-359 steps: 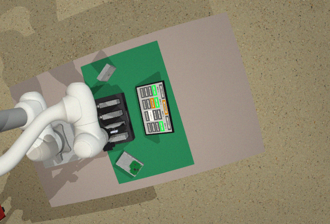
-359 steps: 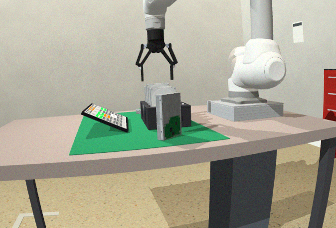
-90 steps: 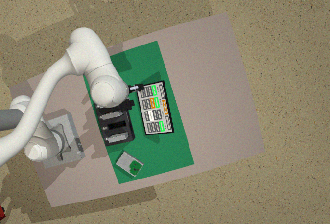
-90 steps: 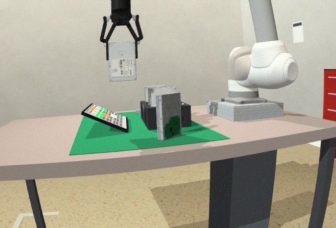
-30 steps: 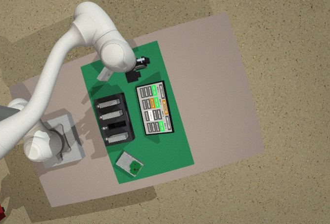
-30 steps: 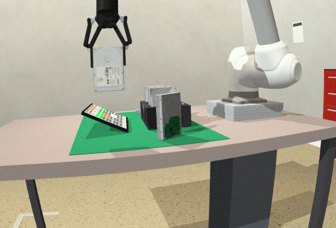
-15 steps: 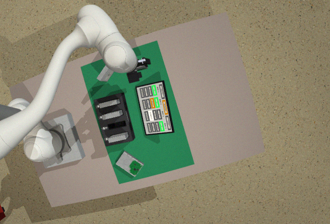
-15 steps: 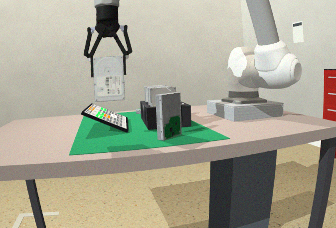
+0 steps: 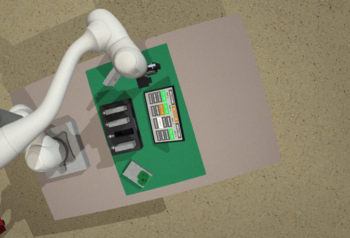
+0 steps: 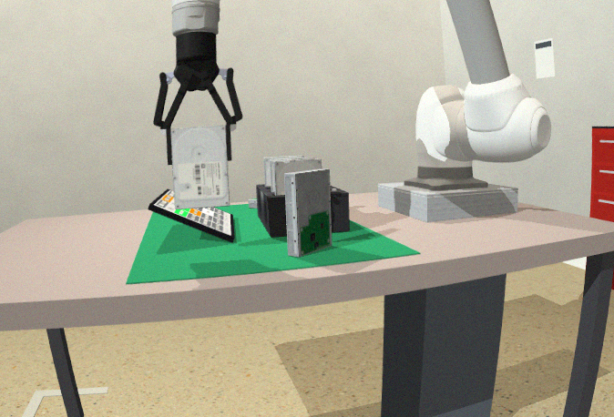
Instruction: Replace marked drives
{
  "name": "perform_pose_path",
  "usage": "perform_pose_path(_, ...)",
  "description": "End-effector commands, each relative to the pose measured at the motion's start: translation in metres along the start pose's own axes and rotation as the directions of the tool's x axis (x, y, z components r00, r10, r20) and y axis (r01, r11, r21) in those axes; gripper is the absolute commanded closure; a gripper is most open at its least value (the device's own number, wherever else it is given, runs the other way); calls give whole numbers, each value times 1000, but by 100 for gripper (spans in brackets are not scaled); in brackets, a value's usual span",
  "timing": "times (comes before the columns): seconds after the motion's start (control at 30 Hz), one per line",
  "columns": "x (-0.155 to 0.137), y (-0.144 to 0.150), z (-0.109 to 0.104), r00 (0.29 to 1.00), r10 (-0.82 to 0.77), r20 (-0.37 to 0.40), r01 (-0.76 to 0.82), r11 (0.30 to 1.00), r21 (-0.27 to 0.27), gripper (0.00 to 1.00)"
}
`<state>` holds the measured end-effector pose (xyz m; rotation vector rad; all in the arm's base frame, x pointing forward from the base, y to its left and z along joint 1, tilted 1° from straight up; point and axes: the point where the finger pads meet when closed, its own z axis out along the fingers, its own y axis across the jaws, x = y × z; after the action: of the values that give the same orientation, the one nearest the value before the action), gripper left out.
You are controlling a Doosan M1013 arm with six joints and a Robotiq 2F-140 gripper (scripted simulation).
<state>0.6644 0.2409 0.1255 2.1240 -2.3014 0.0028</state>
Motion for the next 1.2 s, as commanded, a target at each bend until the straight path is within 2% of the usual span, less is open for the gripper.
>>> perform_pose_path(0.0,0,0,8,1000,0,1,0,1000,1,90)
perform_pose_path(0.4,0,0,41,1000,0,1,0,1000,1,90)
perform_pose_path(0.83,0,0,59,1000,0,1,0,1000,1,90)
perform_pose_path(1.17,0,0,64,1000,0,1,0,1000,1,90)
